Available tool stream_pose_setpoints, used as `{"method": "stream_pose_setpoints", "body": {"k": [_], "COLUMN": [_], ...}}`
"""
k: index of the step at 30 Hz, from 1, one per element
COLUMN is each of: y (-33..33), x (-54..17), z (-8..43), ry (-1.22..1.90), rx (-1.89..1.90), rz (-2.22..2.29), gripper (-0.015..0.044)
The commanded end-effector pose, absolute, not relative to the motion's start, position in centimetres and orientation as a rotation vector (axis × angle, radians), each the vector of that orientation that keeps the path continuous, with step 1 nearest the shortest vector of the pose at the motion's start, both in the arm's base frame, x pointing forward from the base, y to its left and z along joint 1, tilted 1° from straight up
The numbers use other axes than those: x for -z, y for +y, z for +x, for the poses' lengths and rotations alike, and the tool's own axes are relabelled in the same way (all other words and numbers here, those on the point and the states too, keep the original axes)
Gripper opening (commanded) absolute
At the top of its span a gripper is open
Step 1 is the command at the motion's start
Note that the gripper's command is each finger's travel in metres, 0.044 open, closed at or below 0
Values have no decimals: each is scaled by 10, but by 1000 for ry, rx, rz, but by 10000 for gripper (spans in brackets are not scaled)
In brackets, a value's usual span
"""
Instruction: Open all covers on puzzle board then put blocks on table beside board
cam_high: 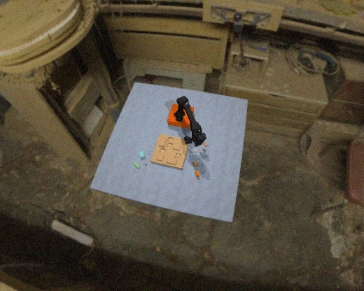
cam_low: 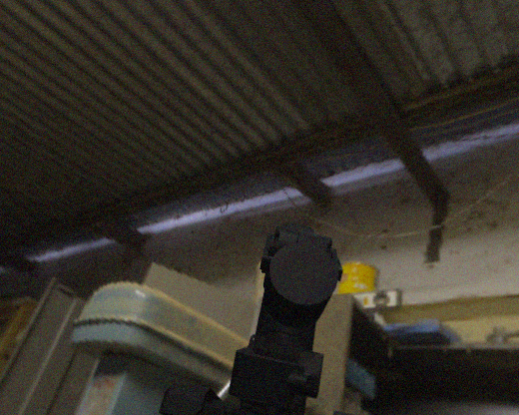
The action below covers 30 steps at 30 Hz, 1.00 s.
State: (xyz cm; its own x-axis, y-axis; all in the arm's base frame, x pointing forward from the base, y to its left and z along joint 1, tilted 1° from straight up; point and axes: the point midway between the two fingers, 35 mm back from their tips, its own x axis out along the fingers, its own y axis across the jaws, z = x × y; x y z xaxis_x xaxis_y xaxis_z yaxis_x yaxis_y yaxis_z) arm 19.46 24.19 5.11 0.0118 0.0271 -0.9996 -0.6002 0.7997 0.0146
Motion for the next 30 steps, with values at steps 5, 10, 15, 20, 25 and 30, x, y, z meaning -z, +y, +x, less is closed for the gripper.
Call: {"method": "stream_pose_setpoints", "body": {"k": [5, 10, 15, 20, 25, 30], "y": [225, 213, 200, 183, 172, 158], "x": [-51, -51, -52, -52, -52, -52], "z": [228, 246, 267, 289, 303, 317], "ry": [1487, 1485, 1482, 1477, 1409, 1254], "rx": [-509, -505, -524, -545, -757, -1084], "rz": [-500, -511, -526, -542, -756, -1089], "gripper": [72, 0, 0, 0, 0, 0]}}
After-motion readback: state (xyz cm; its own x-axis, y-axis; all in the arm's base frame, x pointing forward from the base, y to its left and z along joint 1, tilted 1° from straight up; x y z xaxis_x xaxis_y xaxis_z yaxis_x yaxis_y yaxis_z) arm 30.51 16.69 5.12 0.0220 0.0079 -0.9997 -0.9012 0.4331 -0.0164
